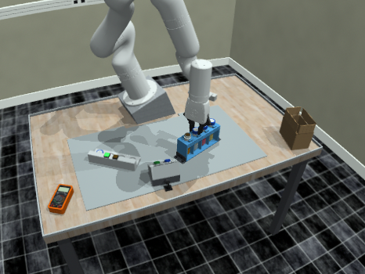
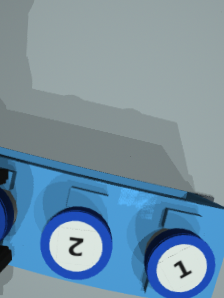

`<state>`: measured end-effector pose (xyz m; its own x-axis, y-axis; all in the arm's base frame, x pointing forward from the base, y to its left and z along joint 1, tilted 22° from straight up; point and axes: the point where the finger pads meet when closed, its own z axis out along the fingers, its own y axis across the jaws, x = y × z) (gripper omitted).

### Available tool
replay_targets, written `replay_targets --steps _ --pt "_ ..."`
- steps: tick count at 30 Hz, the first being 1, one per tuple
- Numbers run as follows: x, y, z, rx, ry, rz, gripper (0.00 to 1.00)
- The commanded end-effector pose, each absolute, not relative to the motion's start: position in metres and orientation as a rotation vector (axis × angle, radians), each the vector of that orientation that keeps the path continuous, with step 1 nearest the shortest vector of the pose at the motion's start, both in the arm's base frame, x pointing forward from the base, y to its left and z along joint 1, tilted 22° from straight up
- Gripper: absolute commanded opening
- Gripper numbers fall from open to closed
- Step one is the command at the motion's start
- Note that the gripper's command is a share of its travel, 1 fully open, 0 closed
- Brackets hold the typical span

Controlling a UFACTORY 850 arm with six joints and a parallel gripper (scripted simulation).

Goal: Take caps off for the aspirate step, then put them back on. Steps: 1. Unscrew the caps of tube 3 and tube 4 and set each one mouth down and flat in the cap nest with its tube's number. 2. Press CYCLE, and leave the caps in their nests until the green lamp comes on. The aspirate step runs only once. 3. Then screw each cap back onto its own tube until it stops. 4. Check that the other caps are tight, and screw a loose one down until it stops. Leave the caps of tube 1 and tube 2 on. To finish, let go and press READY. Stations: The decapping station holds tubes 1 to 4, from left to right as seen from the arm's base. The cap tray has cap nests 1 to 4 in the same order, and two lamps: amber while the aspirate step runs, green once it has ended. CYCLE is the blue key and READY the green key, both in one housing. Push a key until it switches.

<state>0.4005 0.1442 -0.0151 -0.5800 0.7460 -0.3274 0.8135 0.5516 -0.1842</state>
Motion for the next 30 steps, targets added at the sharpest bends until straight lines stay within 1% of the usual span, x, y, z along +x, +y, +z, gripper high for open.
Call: replay_targets --steps 1,3,10,20,21,30 --pt "0.401 0.1446 -0.0148 1.602 2.358 -0.409 0.0" --pt "0.401 0.1446 -0.0148 1.602 2.358 -0.409 0.0" --pt "0.4011 0.1445 -0.0151 1.961 2.019 -0.333 0.0" --pt "0.4011 0.1445 -0.0151 1.971 2.008 -0.331 0.0" --pt "0.401 0.1445 -0.0151 1.971 2.008 -0.331 0.46" --pt "0.401 0.1445 -0.0151 1.971 2.008 -0.331 0.46"
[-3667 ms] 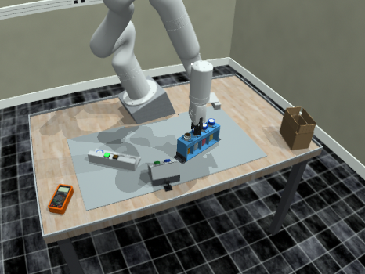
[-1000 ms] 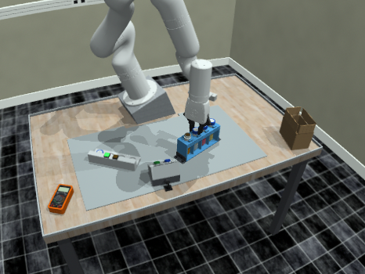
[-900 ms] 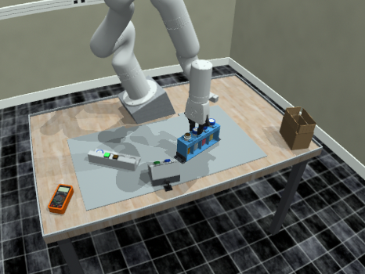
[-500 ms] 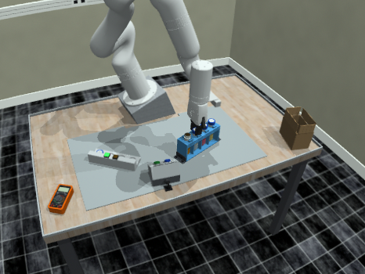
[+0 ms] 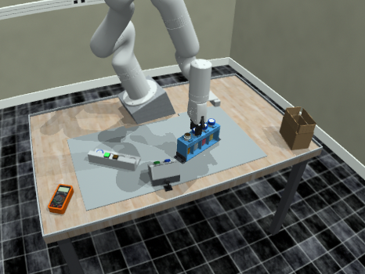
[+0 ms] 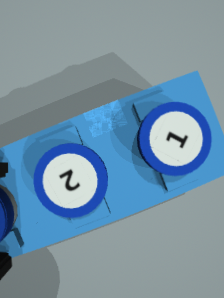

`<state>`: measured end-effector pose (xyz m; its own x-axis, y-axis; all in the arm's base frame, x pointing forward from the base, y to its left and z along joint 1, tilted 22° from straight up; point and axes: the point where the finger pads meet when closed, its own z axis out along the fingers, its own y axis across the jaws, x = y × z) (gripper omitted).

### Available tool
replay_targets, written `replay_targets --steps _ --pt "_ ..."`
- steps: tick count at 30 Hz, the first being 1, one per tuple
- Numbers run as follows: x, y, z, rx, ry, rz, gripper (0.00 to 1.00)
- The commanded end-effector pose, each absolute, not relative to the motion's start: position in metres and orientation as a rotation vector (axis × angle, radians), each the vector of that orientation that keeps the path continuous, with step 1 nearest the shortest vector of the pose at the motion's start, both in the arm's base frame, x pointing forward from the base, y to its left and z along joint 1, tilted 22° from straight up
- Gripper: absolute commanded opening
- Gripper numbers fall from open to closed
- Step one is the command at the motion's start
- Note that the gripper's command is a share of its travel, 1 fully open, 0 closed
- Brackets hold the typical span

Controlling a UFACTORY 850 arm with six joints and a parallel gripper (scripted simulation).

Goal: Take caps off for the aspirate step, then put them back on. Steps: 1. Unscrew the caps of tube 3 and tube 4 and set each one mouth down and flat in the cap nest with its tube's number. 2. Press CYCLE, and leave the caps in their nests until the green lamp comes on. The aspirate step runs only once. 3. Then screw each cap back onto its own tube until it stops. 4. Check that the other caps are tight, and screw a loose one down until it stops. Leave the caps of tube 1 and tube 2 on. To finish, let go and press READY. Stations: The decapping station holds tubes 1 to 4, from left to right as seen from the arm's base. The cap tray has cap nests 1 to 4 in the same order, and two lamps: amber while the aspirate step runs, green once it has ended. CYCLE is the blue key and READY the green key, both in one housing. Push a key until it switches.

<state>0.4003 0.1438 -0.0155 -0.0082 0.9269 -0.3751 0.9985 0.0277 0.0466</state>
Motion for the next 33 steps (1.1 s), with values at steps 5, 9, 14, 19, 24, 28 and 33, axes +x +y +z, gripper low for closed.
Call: replay_targets --steps 5,9,14,19,24,28,33 --pt "0.4 0.149 -0.004 1.971 2.008 -0.331 0.46" --pt "0.4 0.151 0.002 1.971 2.008 -0.331 0.46" --pt "0.399 0.157 0.015 1.971 2.008 -0.331 0.46" --pt "0.398 0.162 0.027 1.971 2.008 -0.331 0.46" --pt "0.398 0.162 0.027 1.971 2.008 -0.331 0.46" --pt "0.392 0.139 0.036 1.72 2.258 -0.387 0.46" --pt "0.386 0.116 0.045 1.44 2.479 -0.438 0.46"
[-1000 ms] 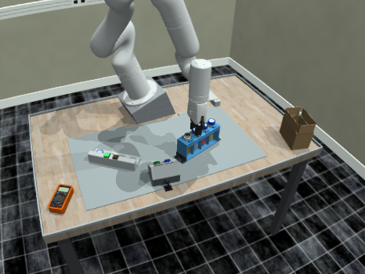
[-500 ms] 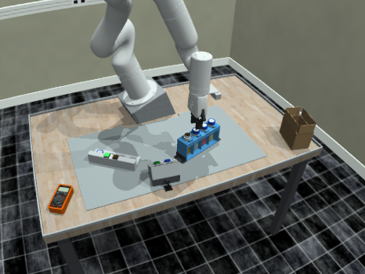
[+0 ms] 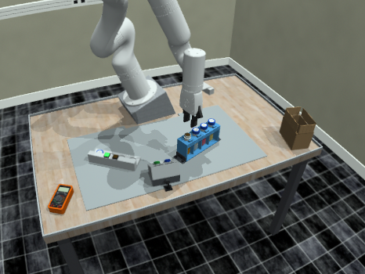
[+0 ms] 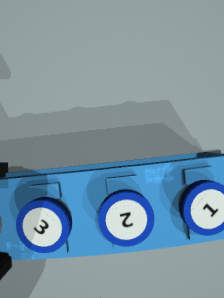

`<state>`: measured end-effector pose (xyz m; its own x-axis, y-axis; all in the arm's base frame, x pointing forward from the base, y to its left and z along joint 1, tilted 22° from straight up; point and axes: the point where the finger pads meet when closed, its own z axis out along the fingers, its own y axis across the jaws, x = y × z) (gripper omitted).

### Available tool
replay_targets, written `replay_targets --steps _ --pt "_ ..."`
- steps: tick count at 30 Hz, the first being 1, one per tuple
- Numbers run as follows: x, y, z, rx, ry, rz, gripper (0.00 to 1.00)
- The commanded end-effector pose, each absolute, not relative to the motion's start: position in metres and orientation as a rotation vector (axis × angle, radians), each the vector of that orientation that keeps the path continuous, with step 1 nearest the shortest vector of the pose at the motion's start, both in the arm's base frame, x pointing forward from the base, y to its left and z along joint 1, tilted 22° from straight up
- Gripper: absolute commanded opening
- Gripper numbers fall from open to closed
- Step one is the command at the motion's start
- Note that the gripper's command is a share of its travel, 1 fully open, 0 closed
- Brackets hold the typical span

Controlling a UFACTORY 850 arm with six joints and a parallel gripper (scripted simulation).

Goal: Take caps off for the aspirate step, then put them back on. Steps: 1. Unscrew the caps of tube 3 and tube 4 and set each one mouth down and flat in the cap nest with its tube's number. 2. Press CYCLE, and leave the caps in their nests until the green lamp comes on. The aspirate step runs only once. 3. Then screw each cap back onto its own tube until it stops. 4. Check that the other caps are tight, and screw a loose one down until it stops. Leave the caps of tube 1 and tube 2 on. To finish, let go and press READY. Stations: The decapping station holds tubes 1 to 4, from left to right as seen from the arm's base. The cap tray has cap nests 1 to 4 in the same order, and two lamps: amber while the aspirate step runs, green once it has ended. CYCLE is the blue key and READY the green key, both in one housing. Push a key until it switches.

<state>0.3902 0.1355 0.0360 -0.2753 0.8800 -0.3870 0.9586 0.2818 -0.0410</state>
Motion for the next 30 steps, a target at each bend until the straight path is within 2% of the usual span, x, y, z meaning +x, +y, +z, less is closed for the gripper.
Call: replay_targets --steps 1,11,30 --pt "0.386 0.116 0.045 1.44 2.479 -0.438 0.46" --pt "0.373 0.071 0.062 0.868 2.796 -0.516 0.46" --pt "0.348 -0.019 0.097 0.858 2.801 -0.518 0.46"
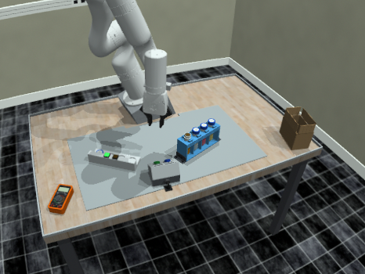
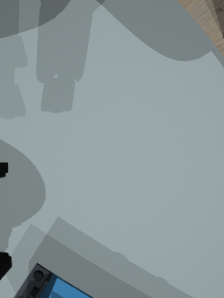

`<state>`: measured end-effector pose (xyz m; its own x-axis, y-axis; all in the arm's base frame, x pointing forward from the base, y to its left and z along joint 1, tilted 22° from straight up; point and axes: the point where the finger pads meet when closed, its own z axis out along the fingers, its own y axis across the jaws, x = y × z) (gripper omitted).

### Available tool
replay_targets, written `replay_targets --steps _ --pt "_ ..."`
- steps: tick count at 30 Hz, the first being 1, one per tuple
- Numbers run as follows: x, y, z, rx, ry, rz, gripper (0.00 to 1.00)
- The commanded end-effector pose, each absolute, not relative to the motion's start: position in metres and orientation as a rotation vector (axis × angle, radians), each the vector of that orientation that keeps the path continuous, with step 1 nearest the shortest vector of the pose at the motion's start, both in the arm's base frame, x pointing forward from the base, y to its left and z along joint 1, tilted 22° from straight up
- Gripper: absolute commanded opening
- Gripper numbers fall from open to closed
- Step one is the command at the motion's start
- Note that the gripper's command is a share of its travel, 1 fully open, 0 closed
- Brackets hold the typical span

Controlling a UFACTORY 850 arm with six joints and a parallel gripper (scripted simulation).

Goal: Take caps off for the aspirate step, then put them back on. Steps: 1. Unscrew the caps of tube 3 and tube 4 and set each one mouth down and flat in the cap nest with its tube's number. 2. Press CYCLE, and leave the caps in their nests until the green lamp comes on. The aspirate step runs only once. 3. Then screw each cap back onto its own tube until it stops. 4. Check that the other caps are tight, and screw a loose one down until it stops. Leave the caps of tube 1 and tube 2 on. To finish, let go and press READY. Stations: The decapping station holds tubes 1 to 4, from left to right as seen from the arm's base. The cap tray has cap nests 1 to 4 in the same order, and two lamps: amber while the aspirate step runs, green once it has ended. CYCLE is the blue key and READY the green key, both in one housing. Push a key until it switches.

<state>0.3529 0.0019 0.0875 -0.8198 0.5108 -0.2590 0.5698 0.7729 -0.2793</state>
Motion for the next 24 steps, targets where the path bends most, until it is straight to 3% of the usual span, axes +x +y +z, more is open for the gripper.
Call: replay_targets --steps 1,24 --pt "0.346 -0.027 0.1 0.858 2.801 -0.518 0.46" --pt "0.315 -0.14 0.144 0.858 2.801 -0.519 0.46"
